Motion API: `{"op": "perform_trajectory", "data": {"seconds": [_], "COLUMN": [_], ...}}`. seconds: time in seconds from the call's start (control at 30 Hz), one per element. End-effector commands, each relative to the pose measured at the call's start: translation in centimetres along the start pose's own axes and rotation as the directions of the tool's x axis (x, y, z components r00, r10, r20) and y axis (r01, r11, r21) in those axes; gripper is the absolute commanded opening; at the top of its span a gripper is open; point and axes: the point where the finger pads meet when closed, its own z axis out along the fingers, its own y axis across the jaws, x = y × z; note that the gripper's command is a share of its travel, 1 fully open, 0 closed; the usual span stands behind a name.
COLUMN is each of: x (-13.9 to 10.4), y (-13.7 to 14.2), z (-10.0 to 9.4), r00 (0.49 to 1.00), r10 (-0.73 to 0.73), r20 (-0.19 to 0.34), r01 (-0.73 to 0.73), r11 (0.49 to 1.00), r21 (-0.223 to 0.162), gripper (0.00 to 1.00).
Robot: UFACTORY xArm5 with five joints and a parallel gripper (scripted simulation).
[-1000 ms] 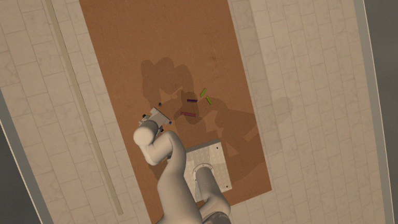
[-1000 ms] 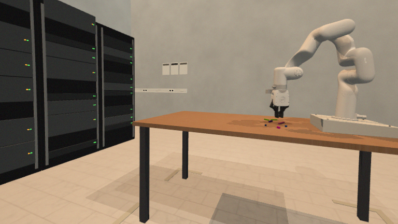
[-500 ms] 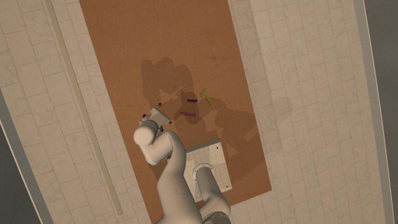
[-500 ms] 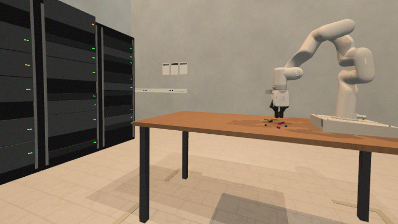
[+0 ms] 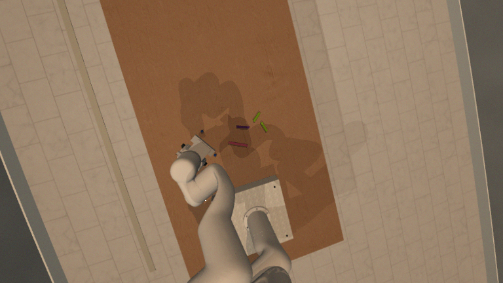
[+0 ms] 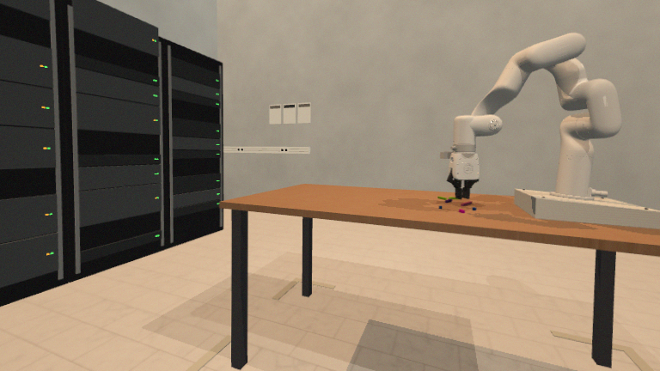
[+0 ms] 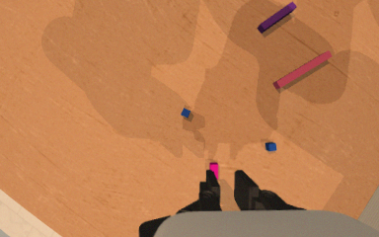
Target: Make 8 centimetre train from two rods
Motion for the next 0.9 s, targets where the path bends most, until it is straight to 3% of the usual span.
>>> {"op": "perform_trajectory", "data": {"seconds": [0.0, 0.87], "x": [0.0, -0.1], "y": [-0.2, -0.2], "z": [0.6, 3.4], "r00": [1.0, 1.0], "r10": [0.0, 0.0], "r20": [-0.001, -0.001], "r01": [0.0, 0.0], "r11": [1.0, 1.0], "r21": [0.004, 0.004], "gripper": [0.24, 0.24]}}
